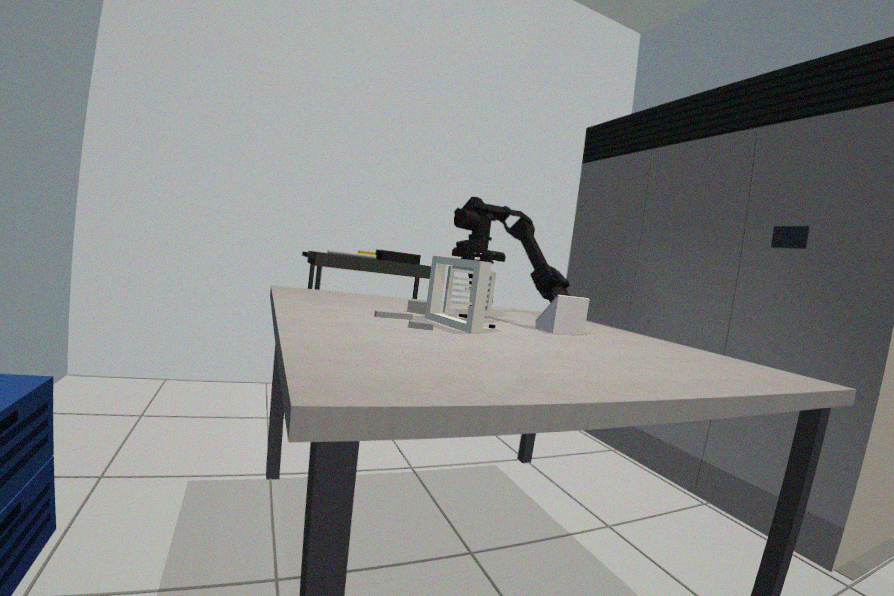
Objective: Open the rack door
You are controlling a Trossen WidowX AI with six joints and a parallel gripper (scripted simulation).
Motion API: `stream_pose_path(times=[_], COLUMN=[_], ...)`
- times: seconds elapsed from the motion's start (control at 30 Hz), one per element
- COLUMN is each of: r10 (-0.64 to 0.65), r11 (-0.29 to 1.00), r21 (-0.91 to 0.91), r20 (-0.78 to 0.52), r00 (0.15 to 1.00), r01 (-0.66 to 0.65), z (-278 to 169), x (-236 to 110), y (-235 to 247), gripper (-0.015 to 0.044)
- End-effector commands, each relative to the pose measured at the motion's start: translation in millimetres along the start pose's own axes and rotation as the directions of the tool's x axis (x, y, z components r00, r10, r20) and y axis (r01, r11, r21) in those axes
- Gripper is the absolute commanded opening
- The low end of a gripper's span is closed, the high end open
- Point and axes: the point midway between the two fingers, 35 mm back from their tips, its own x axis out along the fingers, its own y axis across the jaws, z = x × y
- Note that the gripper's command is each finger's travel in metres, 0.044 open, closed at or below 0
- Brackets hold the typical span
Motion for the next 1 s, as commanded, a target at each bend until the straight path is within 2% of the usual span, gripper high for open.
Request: stream_pose_path(times=[0.0,0.23,0.27,0.97], r10=[-0.003,-0.003,-0.003,0.004], r11=[1.000,1.000,1.000,0.998], r21=[-0.012,-0.012,-0.012,-0.055], r20=[0.001,0.001,0.001,0.102], r00=[1.000,1.000,1.000,0.995], r01=[0.003,0.003,0.003,0.002], z=[0,0,0,0], x=[0,0,0,-34], y=[-1,-1,-1,-1], gripper=[0.0101,0.0285,0.0294,0.0294])
